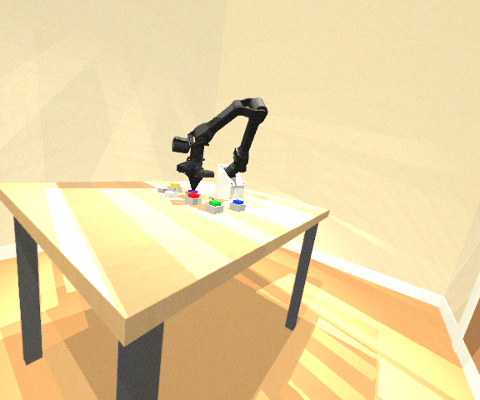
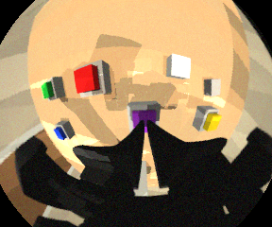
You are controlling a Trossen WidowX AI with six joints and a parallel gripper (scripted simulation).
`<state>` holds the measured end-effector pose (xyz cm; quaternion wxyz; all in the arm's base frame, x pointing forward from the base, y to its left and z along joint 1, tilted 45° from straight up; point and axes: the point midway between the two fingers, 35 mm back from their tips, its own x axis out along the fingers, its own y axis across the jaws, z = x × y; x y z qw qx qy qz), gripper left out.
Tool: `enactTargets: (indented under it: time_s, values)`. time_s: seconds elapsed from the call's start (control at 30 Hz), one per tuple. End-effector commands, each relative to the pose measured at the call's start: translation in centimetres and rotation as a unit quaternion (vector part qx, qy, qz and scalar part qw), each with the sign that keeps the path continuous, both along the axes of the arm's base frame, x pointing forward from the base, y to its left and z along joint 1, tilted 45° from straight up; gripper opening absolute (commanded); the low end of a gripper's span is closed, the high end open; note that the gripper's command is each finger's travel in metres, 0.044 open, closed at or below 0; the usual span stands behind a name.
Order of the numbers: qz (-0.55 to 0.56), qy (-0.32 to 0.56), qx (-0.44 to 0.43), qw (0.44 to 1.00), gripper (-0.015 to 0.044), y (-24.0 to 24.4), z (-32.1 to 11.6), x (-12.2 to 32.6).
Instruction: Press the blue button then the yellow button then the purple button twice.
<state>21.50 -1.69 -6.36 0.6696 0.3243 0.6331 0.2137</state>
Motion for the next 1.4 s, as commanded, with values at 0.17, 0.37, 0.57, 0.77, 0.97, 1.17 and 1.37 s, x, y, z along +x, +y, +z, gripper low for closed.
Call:
enactTargets:
  time_s: [0.17, 0.37, 0.57, 0.77, 0.97, 1.17, 1.37]
  values:
    - [-0.001, 0.001, 0.003, 1.000, 0.0020, 0.4, -0.2, 0.0]
    - [-0.001, 0.001, 0.003, 1.000, 0.0020, 0.4, -0.2, 0.0]
    - [-0.001, 0.001, 0.003, 1.000, 0.0020, 0.4, -0.2, 0.0]
    - [-0.001, 0.001, 0.002, 1.000, 0.0020, -2.0, 2.1, -0.4]
    - [-0.001, 0.001, 0.002, 1.000, 0.0020, -1.8, 1.9, -0.3]
    - [-0.001, 0.001, 0.002, 1.000, 0.0020, -1.1, 1.2, -0.2]
    - [-0.001, 0.001, 0.002, 1.000, 0.0020, -0.5, 0.6, -0.1]
